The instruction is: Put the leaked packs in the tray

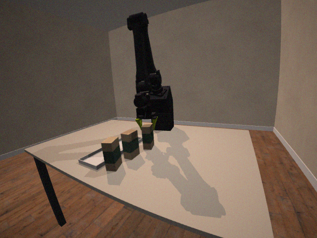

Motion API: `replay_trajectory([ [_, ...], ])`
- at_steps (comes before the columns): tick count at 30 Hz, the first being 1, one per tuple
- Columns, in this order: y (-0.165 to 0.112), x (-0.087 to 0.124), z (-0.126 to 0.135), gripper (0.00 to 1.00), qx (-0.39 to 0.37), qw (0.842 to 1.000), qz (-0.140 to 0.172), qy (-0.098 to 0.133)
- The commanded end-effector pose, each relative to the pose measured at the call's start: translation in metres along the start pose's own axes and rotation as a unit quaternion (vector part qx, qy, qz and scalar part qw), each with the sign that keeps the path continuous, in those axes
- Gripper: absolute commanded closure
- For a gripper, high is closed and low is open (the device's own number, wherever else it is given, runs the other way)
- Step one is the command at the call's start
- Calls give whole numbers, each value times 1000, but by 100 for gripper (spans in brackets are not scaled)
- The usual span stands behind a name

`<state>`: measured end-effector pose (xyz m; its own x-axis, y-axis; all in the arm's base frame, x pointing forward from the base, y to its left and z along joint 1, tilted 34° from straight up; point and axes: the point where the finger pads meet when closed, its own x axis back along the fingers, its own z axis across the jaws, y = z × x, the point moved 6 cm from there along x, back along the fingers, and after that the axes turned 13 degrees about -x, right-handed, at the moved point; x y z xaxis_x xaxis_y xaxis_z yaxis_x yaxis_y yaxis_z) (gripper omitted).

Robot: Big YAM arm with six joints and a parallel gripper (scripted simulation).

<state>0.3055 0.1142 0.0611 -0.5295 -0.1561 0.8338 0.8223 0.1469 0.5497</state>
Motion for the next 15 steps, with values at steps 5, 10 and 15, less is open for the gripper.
replay_trajectory([
  [5,15,-1,0,22,0,1000,-27,4],
  [10,12,-2,0,22,0,1000,-22,3],
  [15,12,-2,0,22,0,1000,-22,3],
])
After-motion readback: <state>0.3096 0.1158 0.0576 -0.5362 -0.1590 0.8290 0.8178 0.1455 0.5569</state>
